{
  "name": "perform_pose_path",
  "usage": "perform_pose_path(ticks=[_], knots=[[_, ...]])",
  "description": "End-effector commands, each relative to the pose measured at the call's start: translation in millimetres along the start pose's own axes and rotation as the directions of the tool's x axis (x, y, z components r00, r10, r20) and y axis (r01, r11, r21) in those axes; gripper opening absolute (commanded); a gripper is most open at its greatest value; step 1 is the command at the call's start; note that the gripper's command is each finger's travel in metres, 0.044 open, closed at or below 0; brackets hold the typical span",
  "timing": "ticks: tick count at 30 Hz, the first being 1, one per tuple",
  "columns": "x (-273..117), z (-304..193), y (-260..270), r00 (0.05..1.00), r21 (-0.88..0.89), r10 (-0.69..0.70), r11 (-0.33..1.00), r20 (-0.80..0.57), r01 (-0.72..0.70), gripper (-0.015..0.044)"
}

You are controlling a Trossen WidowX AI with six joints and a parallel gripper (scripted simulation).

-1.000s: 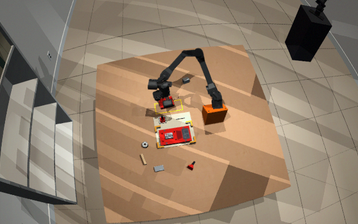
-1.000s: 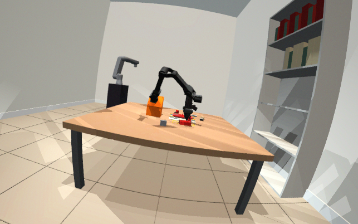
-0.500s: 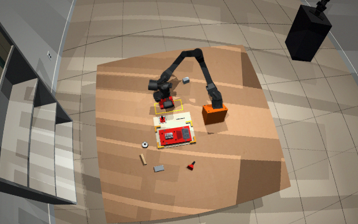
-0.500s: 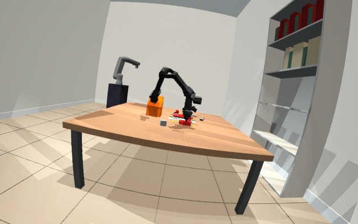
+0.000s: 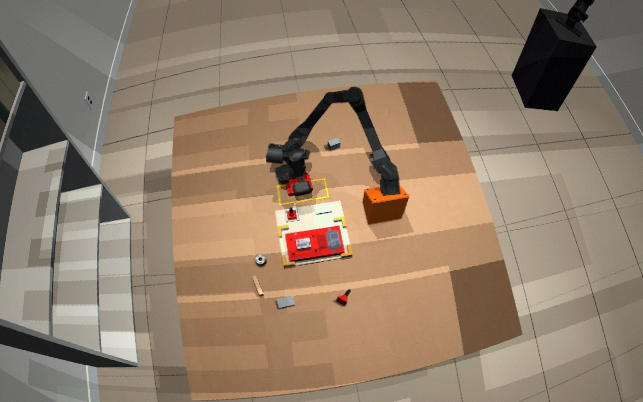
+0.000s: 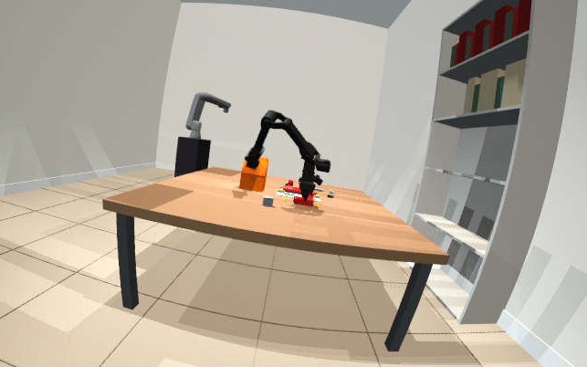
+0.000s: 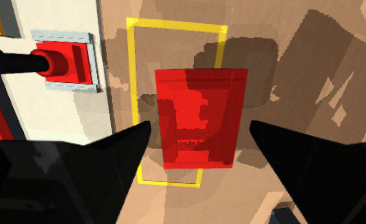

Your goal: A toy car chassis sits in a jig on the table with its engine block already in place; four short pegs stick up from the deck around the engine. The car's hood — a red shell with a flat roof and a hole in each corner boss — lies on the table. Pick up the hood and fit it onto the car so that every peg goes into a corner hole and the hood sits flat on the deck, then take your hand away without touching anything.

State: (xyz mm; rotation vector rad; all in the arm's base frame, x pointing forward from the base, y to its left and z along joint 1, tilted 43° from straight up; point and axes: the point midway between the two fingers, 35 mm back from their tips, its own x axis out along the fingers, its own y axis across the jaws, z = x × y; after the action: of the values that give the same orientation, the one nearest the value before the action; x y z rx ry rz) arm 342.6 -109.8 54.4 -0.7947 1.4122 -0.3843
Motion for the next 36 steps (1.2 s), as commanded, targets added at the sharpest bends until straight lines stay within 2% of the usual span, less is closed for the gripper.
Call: perform_pose_path(ticks=[1,24,28,36], knots=[[3,-1,1,1.0,-0.006,0.004,1.0,-0.002,-0.004,0.044],[15,-1,1,1.0,-0.007,0.003,1.0,-0.002,-0.003,0.044],[12,0,0,1.0,0.0,-0.001,1.0,0.0,0.001,0.0335],[12,0,0,1.0,0.0,-0.001,1.0,0.0,0.001,0.0282]])
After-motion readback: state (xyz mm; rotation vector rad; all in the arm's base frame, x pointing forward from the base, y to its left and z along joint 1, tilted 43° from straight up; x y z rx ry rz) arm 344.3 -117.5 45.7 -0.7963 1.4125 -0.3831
